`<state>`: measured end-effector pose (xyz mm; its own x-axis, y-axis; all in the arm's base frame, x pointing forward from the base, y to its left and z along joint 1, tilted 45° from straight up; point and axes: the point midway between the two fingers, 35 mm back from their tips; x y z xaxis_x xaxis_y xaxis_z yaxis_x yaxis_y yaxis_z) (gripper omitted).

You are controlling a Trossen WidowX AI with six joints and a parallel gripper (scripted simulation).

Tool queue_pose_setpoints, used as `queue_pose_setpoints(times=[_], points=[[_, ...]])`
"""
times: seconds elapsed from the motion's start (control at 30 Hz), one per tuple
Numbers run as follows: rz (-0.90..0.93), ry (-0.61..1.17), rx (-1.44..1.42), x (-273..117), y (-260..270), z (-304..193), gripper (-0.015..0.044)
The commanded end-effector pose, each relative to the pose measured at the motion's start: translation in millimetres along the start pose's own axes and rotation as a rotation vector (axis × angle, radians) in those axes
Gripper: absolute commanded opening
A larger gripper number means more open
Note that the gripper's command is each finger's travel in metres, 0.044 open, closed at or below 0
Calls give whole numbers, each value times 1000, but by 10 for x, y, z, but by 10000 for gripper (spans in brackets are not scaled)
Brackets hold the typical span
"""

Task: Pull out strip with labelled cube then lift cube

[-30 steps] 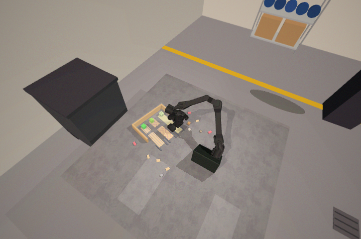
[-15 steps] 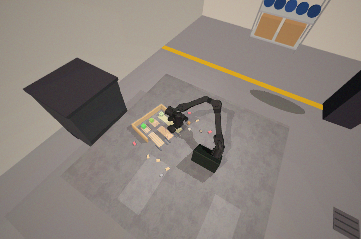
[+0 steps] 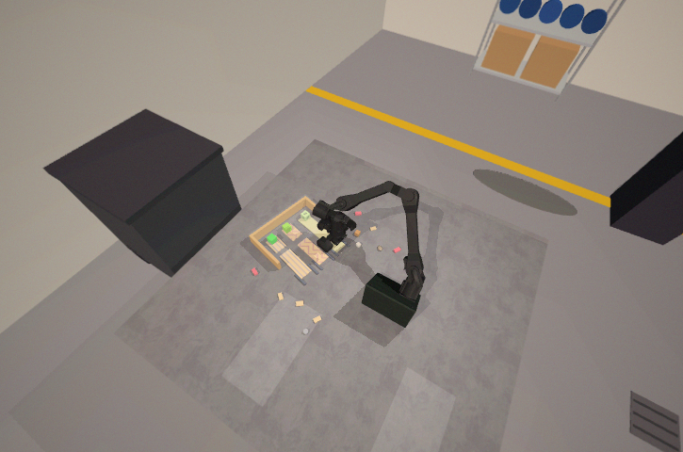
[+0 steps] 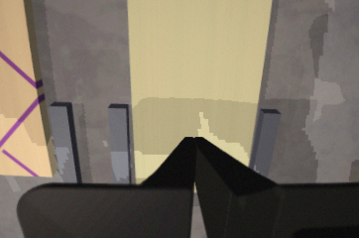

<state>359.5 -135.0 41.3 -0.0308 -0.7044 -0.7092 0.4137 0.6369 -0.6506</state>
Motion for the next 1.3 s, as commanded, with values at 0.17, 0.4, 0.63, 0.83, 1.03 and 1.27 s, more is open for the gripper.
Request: queue_pose_setpoints(times=[0.17,0.4,0.63,0.83,1.03,1.27], points=[[-2,-1,-4,10,-2,3,0],[-2,-1,-4,17,-2,3,0],[-2,-1,-4,24,-2,3,0],[-2,-1,-4,30,-2,3,0],[-2,-1,-4,35,-2,1,0],[-2,-1,-4,36,-9,-98,0]])
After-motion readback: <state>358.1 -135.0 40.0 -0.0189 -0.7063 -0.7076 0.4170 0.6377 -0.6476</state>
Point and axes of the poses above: the point midway between the two fingers, 35 mm back from their tips, its own x axis out along the fingers, its own y axis across the jaws, z = x × y, and after that the axes turned 8 degrees about x, right-handed
